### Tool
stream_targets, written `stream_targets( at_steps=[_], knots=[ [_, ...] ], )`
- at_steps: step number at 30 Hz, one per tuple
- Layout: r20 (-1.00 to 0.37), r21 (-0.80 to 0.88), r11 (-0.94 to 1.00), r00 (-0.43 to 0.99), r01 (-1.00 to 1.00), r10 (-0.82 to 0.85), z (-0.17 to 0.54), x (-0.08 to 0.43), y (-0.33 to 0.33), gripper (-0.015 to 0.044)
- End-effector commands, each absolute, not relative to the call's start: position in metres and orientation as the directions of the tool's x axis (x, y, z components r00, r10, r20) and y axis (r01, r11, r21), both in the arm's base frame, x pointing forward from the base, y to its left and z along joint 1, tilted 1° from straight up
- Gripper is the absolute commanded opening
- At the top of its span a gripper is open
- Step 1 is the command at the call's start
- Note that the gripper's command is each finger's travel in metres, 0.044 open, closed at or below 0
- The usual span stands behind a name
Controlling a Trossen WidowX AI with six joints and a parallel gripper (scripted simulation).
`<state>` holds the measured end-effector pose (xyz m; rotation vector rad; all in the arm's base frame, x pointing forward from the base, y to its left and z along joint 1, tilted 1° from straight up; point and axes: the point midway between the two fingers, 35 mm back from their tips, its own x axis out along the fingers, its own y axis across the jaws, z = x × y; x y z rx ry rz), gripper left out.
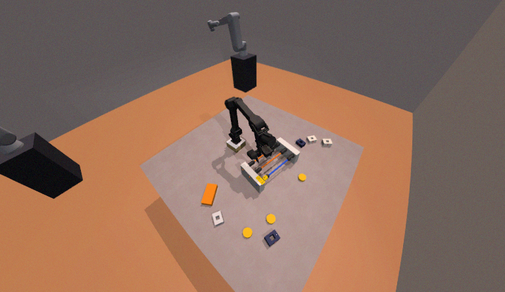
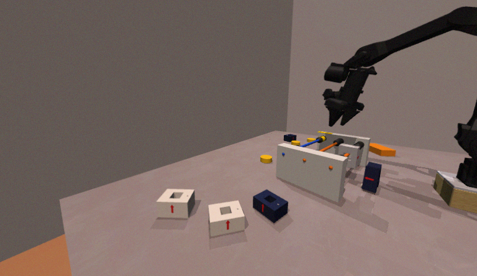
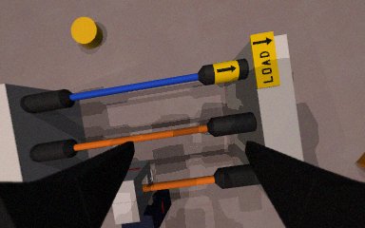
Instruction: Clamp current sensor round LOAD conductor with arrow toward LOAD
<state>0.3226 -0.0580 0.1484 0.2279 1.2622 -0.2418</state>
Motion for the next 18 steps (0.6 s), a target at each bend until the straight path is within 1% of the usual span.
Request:
stream_targets(
  at_steps=[1,5,7,18],
  knots=[
    [-0.984,0.042,0.969,0.177,0.245,-0.003,0.128,0.287,-0.005,0.044],
    [-0.998,0.022,0.985,0.057,0.174,0.012,0.109,0.238,0.042,0.044],
    [-1.0,0.01,0.989,0.019,0.15,0.007,0.103,0.221,0.053,0.044],
    [-1.0,0.009,0.989,0.014,0.147,0.007,0.097,0.22,0.054,0.044]
  ],
)
